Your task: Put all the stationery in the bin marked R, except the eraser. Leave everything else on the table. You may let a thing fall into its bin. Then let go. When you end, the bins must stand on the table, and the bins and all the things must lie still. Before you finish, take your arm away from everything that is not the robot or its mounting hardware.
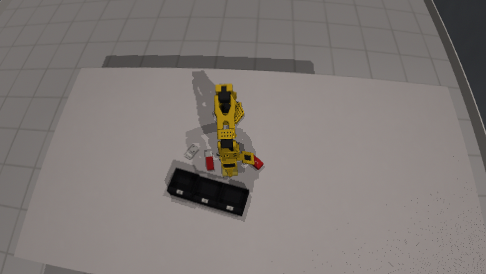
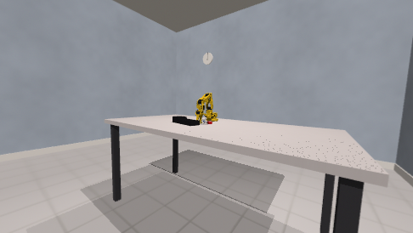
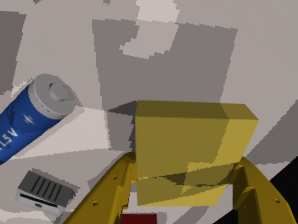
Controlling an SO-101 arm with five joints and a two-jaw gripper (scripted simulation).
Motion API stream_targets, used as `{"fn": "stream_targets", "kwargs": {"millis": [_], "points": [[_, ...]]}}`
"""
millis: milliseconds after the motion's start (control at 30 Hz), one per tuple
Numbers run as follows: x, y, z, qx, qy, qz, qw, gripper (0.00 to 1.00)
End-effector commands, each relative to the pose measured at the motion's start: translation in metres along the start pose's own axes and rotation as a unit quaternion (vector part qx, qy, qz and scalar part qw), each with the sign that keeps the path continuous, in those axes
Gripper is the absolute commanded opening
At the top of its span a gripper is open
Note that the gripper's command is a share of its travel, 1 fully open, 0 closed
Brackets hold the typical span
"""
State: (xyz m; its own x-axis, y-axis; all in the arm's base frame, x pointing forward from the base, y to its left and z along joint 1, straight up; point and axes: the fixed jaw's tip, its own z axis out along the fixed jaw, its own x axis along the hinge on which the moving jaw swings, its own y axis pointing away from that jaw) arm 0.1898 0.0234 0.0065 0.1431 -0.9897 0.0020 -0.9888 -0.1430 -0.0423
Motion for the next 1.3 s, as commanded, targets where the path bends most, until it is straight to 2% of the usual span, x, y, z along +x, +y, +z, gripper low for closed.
{"fn": "stream_targets", "kwargs": {"millis": [0,233,300,500,933,1100,1267], "points": [[0.000,-0.003,-0.007,0.007,0.000,-0.002,1.000,0.00],[0.000,-0.004,-0.033,0.007,0.000,-0.002,1.000,0.00],[0.000,-0.004,-0.033,0.007,0.000,-0.002,1.000,0.00],[0.000,-0.002,-0.053,0.007,0.000,-0.002,1.000,0.00],[0.002,-0.002,-0.057,0.008,0.000,-0.008,1.000,0.00],[0.014,-0.009,-0.063,0.019,0.003,-0.048,0.999,0.00],[0.038,-0.019,-0.074,0.038,0.015,-0.123,0.992,0.00]]}}
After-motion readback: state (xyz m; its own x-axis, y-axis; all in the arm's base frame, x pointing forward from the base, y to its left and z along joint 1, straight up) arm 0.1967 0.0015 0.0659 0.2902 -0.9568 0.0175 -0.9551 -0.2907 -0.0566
